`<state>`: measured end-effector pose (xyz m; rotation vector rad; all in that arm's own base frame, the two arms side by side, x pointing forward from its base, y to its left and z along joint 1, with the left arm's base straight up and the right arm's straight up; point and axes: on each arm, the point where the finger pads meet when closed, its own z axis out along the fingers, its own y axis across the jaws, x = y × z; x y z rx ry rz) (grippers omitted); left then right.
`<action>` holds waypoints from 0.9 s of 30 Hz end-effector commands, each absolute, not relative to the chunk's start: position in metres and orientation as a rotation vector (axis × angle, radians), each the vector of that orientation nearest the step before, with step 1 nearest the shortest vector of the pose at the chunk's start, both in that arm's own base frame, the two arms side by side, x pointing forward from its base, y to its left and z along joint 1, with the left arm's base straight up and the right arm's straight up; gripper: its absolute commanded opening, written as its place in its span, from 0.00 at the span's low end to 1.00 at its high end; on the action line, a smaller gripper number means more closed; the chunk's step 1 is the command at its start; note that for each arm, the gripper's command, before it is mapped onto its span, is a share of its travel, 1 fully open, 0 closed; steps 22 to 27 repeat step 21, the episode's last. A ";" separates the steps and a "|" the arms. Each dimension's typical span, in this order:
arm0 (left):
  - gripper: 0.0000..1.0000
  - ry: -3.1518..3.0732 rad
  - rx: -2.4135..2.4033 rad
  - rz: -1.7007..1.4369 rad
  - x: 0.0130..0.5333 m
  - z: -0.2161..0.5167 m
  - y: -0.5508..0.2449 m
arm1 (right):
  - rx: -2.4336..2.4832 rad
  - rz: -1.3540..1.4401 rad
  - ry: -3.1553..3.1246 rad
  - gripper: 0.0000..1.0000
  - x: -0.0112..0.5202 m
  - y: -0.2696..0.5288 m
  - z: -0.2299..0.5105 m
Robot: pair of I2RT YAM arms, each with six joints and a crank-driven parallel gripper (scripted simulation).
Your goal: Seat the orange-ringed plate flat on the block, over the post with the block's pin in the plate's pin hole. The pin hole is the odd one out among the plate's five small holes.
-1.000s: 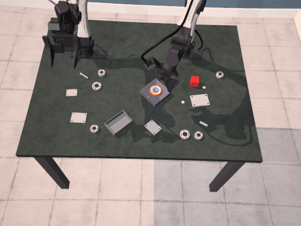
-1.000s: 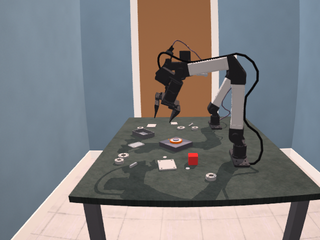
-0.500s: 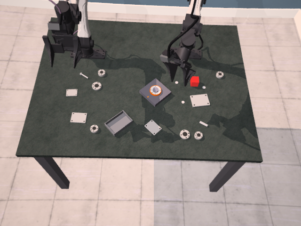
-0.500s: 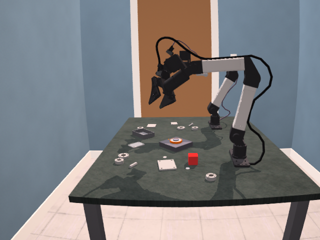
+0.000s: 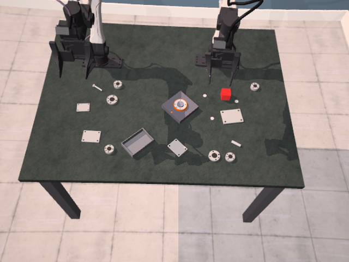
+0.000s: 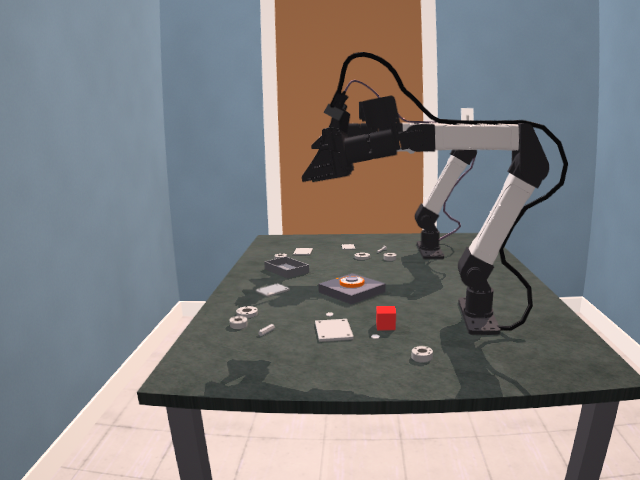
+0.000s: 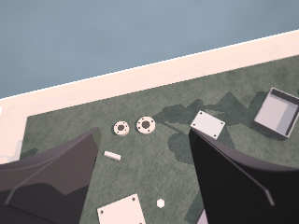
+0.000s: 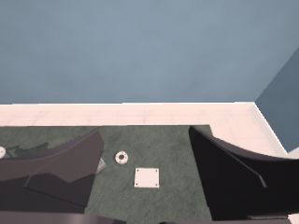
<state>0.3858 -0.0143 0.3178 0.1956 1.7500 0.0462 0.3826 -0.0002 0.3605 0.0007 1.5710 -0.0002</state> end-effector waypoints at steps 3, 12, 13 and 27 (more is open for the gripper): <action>0.85 1.547 -0.070 -0.022 0.383 0.359 0.000 | -0.012 0.000 1.566 1.00 0.379 0.002 0.360; 0.85 1.499 0.002 0.027 0.376 0.387 0.005 | -0.015 0.009 1.571 1.00 0.376 0.004 0.357; 0.85 1.518 0.007 0.022 0.380 0.379 0.004 | -0.015 0.009 1.571 1.00 0.376 0.004 0.357; 0.85 1.524 0.014 0.014 0.383 0.378 0.001 | -0.016 0.010 1.557 1.00 0.380 0.005 0.364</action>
